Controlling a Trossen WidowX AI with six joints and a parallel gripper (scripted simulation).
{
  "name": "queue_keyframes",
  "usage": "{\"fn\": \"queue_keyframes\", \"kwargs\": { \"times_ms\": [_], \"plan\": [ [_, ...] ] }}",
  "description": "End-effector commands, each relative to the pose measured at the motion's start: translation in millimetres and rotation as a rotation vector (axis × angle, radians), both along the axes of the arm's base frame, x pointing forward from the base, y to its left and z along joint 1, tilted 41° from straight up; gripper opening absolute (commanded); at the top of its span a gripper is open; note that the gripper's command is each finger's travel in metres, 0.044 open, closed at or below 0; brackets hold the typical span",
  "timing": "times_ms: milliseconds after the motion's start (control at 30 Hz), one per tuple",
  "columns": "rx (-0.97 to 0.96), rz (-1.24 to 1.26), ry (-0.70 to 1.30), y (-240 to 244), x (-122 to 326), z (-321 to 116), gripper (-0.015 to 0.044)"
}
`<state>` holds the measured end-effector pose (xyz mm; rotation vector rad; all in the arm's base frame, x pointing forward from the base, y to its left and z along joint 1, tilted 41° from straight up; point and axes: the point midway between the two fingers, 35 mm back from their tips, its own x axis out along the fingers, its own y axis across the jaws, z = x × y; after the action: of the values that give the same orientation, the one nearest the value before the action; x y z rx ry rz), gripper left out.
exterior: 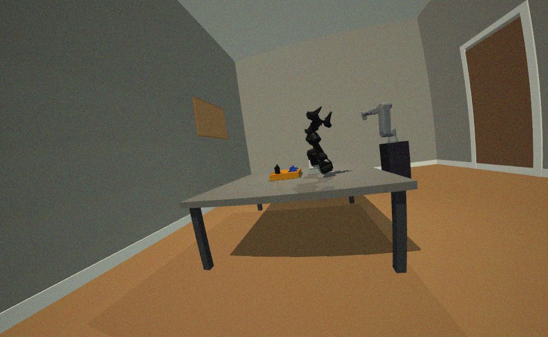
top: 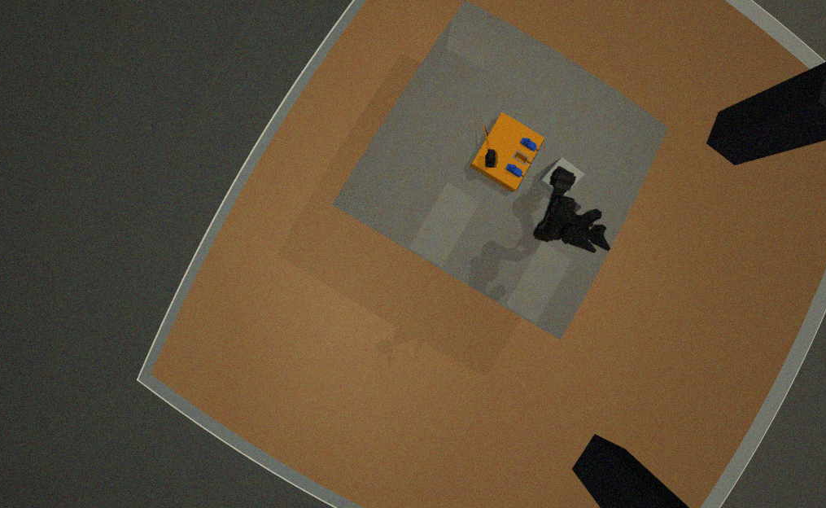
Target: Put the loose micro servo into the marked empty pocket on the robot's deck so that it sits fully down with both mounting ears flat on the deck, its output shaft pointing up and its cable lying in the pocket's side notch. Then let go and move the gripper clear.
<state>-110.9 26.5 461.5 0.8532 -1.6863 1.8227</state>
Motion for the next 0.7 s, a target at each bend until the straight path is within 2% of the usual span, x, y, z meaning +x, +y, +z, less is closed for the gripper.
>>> {"fn": "queue_keyframes", "kwargs": {
  "times_ms": [0, 33, 367, 667],
  "plan": [
    [0.004, -0.002, 0.001, -1, 0, 0, 0.0426],
    [0.011, -0.006, 0.003, -2, 1, 0, 0.044],
    [0.239, -0.108, 0.112, -36, 16, 16, 0.044],
    [0.351, -0.141, 0.195, -59, 29, 23, 0.044]
  ]
}}
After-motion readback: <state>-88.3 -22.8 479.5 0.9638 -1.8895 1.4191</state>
